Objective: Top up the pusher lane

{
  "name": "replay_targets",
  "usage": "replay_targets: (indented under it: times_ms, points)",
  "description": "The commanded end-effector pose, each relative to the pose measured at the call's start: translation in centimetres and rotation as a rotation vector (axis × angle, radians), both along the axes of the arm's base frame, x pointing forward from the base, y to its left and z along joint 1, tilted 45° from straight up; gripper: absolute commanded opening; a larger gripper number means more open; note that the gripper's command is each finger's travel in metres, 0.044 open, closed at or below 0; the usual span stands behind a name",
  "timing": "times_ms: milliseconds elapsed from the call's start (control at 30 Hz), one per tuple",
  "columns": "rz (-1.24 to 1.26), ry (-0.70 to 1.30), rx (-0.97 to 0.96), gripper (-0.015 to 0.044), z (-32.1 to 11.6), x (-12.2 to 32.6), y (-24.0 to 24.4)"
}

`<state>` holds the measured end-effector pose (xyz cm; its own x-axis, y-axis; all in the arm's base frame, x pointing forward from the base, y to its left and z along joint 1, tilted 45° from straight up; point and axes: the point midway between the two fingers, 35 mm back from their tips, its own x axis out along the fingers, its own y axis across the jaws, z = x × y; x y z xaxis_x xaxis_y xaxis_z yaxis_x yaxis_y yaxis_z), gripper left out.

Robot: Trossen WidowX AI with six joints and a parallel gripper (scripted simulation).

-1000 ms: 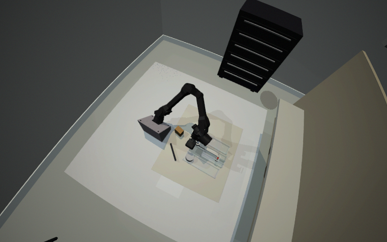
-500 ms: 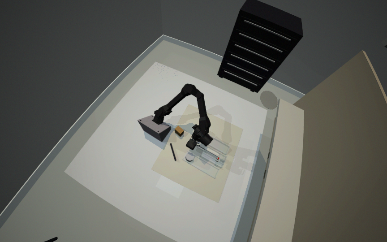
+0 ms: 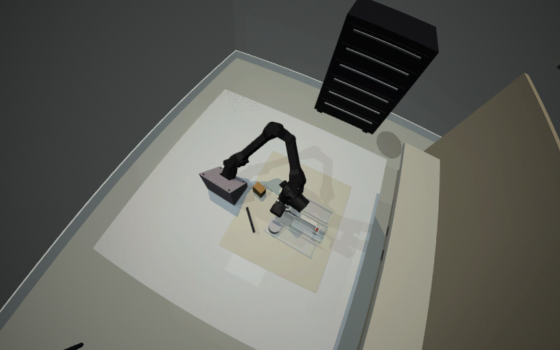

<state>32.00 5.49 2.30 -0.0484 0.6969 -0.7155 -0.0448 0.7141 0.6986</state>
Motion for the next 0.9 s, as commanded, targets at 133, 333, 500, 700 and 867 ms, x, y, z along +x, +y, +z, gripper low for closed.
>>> replay_targets:
  times_ms: [133,333,500,700,867]
  points:
    - [-0.007,-0.029,0.004,0.0,0.55,1.26,-0.07]
    - [-0.007,-0.029,0.004,0.0,0.63,1.49,-0.1]
    - [-0.007,-0.03,0.004,0.0,0.69,1.68,-0.11]
    - [-0.007,-0.03,0.004,0.0,0.76,1.9,-0.14]
    - [-0.007,-0.03,0.004,0.0,0.77,2.08,-0.11]
